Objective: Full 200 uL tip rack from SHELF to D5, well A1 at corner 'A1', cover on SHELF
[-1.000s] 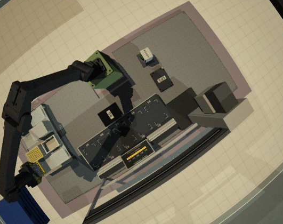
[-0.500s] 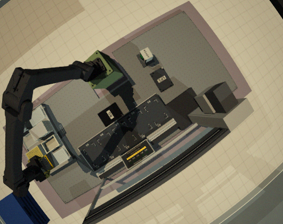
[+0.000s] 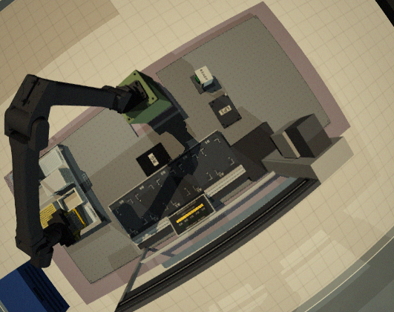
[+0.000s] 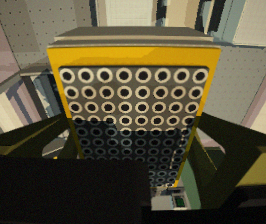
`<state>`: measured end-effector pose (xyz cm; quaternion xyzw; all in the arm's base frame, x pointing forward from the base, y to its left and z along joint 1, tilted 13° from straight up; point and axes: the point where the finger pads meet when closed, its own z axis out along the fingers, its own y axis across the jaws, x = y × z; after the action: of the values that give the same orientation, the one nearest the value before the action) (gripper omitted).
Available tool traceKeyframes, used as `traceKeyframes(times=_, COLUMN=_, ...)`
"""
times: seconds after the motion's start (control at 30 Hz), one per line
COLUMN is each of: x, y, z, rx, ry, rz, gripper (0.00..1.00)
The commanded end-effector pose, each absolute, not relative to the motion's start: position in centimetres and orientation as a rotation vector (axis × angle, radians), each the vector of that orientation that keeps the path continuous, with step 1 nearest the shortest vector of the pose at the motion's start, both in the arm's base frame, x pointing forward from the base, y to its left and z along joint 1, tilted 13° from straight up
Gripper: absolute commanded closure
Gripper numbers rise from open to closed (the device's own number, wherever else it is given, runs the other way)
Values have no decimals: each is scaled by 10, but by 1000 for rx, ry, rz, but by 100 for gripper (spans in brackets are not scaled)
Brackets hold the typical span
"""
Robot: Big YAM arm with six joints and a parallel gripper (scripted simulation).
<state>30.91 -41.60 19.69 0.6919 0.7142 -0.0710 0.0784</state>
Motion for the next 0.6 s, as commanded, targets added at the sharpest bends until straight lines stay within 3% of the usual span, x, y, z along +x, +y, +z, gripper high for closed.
traceKeyframes(times=0.0, x=316, y=-400, z=222, rx=2031, ry=2077, rz=-219, gripper=100)
traceKeyframes(times=0.5, x=313, y=-348, z=207, rx=2035, ry=2079, rz=-214, gripper=100)
traceKeyframes(times=0.57, x=318, y=-365, z=232, rx=2018, ry=2020, rz=-215, gripper=100)
